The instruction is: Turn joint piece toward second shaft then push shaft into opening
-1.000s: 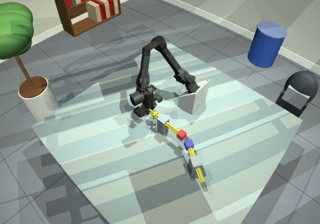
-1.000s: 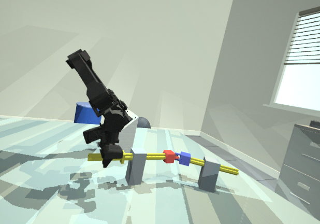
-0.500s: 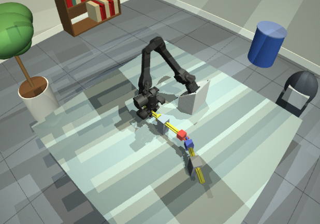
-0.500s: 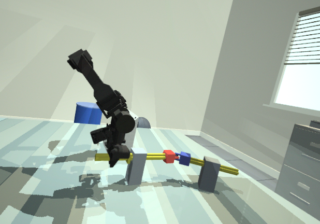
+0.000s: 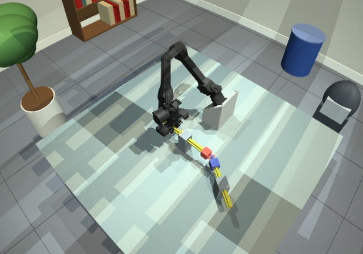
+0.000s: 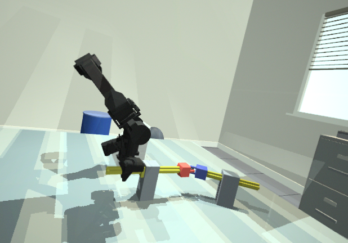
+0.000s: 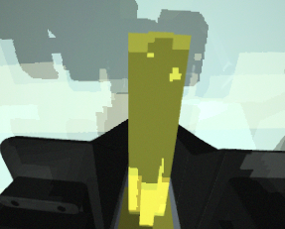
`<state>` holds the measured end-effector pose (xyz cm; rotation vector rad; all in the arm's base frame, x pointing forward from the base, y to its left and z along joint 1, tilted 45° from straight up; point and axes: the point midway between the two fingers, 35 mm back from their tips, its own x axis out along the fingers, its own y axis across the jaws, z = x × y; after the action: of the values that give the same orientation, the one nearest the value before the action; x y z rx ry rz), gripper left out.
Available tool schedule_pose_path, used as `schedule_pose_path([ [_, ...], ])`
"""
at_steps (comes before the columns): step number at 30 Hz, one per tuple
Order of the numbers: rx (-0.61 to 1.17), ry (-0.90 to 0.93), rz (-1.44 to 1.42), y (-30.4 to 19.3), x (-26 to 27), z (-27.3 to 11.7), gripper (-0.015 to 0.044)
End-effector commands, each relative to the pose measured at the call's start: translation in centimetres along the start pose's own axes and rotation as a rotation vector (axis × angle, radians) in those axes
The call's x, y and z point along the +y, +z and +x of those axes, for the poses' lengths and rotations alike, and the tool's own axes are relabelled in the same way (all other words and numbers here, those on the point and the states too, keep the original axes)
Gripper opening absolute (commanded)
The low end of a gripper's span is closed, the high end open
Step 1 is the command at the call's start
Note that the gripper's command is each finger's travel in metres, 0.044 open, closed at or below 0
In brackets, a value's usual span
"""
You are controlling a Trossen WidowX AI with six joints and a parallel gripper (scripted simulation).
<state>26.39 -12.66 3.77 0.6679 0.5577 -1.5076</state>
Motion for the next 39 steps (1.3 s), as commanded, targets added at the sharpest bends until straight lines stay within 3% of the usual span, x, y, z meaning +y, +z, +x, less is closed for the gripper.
schedule_pose_path([
  [1,0.000,0.002,0.001,0.03,0.04,-0.03,0.0000],
  [5,0.000,0.002,0.001,0.03,0.04,-0.03,0.0067],
  [10,0.000,0.002,0.001,0.03,0.04,-0.03,0.0067],
  [24,0.000,0.002,0.001,0.03,0.04,-0.03,0.0434],
  [39,0.003,0.001,-0.001,-0.03,0.08,-0.92,0.0440],
])
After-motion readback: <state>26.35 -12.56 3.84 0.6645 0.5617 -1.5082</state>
